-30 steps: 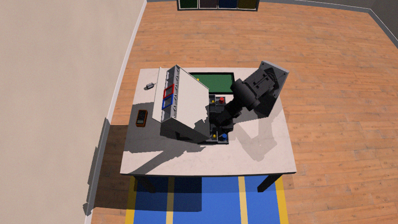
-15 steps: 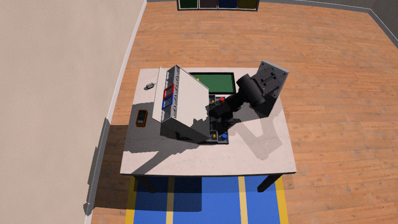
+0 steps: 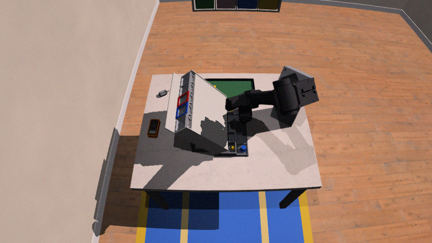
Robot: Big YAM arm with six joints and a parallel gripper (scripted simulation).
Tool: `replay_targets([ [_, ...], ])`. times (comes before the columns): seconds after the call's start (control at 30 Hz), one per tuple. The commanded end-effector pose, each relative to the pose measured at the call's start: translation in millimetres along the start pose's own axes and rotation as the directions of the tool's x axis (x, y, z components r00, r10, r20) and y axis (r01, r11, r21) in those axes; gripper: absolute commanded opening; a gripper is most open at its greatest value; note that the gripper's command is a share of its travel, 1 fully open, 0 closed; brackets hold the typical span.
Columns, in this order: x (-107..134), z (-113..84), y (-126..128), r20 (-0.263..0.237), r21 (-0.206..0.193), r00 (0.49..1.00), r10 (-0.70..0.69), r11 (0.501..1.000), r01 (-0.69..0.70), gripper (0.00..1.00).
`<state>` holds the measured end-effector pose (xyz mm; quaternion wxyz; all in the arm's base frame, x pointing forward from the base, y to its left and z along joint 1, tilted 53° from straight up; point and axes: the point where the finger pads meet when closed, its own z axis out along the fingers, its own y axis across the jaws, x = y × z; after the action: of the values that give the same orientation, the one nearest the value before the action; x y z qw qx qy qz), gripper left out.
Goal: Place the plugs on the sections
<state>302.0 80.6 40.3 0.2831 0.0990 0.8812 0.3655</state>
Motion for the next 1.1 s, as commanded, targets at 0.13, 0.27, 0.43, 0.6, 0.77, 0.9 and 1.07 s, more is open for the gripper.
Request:
replay_targets([
  [0.13, -2, -29.0, -34, -0.015, 0.028, 0.999, -0.032, 0.999, 0.032, 0.59],
  [0.27, -4, -39.9, -45, -0.014, 0.027, 0.999, -0.031, 0.999, 0.032, 0.59],
  [0.43, -6, -52.6, -56, -0.012, 0.026, 0.999, -0.033, 0.999, 0.033, 0.59],
  [0.6, -8, -63.8, -67, -0.009, 0.026, 0.999, -0.034, 0.999, 0.035, 0.59],
  [0.77, -10, -69.4, -72, -0.009, 0.026, 0.999, -0.035, 0.999, 0.035, 0.59],
  [0.9, -12, -71.5, -72, -0.002, 0.028, 0.999, -0.044, 0.999, 0.044, 0.59],
  [1.07, -11, -71.6, -72, -0.003, 0.028, 0.999, -0.042, 0.999, 0.042, 0.59],
])
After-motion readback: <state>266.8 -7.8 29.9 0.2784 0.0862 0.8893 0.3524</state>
